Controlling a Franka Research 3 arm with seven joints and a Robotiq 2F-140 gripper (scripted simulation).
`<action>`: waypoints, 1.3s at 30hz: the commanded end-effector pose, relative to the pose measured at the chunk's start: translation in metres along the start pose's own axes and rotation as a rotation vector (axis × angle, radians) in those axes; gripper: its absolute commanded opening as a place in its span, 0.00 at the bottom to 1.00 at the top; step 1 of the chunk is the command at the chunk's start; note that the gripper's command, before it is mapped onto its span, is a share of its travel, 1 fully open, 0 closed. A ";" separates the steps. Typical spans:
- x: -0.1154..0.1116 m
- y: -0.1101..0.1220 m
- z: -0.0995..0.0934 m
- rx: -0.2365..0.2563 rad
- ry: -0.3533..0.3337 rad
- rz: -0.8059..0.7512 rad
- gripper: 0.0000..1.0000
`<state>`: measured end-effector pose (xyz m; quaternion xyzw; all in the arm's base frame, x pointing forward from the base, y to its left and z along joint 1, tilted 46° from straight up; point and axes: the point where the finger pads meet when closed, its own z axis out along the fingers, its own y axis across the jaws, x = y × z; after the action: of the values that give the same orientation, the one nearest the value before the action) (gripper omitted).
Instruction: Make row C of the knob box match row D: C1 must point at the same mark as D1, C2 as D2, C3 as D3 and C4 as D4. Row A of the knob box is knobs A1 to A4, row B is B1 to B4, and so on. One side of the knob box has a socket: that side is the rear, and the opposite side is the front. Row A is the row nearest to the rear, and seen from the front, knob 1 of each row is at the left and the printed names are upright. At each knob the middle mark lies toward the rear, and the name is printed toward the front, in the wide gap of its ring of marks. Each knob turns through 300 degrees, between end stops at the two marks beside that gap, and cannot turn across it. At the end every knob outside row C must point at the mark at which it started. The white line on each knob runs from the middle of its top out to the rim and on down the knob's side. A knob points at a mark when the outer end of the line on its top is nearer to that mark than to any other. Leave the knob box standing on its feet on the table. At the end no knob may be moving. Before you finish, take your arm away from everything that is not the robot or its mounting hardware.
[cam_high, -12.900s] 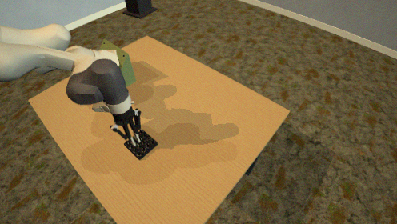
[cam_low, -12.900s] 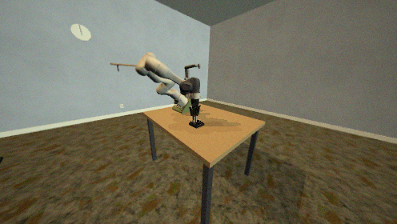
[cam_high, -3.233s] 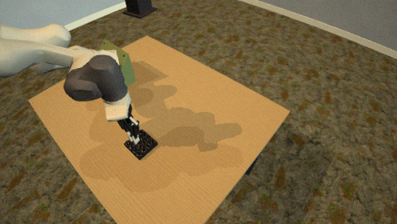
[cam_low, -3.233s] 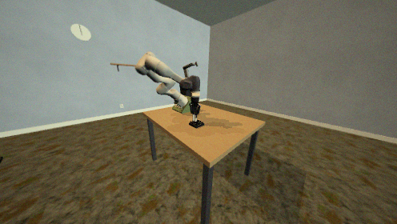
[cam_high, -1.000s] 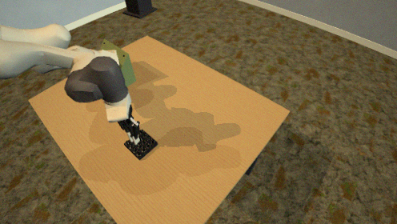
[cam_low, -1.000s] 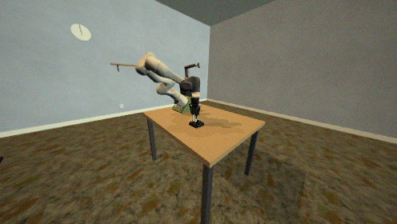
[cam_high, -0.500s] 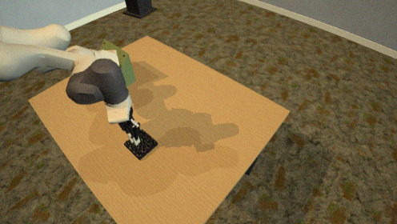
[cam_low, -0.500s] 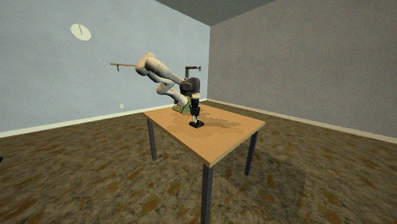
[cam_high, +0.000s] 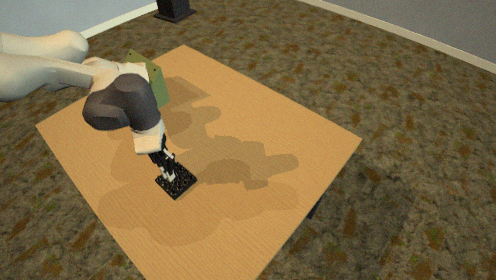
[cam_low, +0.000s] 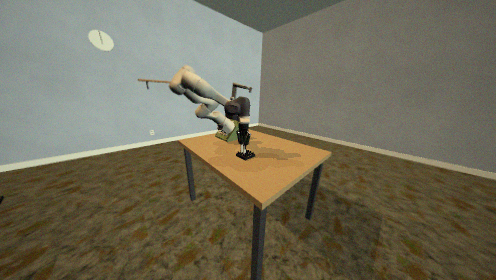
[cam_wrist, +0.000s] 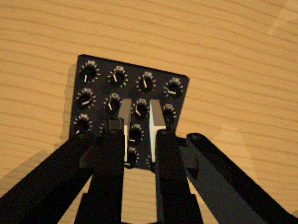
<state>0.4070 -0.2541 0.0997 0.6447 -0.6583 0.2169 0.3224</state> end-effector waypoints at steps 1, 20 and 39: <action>-0.001 0.000 0.001 0.001 -0.002 0.003 0.12; -0.001 0.000 0.001 0.001 -0.002 0.003 0.12; -0.001 0.000 0.001 0.001 -0.002 0.003 0.05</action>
<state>0.4072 -0.2541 0.0996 0.6446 -0.6585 0.2172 0.3221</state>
